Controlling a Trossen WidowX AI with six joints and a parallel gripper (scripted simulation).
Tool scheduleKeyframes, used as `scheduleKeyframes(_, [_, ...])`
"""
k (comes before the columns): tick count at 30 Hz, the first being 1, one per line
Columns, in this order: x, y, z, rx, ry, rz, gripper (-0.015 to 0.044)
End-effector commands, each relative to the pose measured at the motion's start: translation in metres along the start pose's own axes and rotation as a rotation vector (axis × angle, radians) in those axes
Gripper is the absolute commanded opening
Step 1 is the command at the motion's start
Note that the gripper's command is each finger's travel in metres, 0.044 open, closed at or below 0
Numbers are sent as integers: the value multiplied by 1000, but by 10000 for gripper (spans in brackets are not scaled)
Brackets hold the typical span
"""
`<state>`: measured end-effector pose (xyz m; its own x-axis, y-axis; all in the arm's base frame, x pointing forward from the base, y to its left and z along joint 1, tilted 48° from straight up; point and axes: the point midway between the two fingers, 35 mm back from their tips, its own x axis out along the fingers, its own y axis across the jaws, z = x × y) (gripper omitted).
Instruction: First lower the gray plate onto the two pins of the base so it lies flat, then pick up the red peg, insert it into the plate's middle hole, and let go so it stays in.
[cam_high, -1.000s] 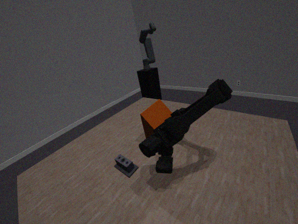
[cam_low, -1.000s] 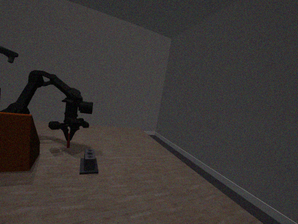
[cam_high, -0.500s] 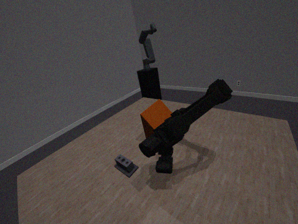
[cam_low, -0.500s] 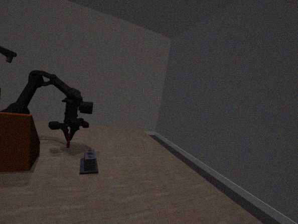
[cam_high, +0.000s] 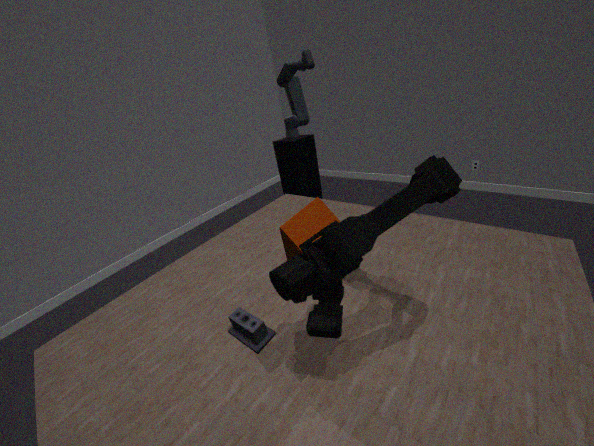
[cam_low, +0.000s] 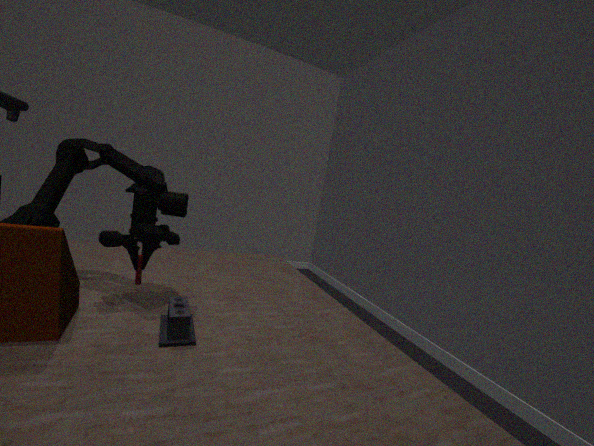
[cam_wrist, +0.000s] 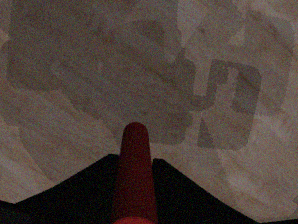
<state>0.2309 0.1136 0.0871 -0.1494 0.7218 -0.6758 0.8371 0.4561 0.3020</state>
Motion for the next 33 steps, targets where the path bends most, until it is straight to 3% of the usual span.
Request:
scheduleKeyframes(1, [-12, 1, 2, -3, -7, -4, 0])
scheduleKeyframes(14, [-53, 3, 3, -3, -5, -5, 0])
scheduleKeyframes(33, [-51, 18, 49, -2, -11, -1, 0])
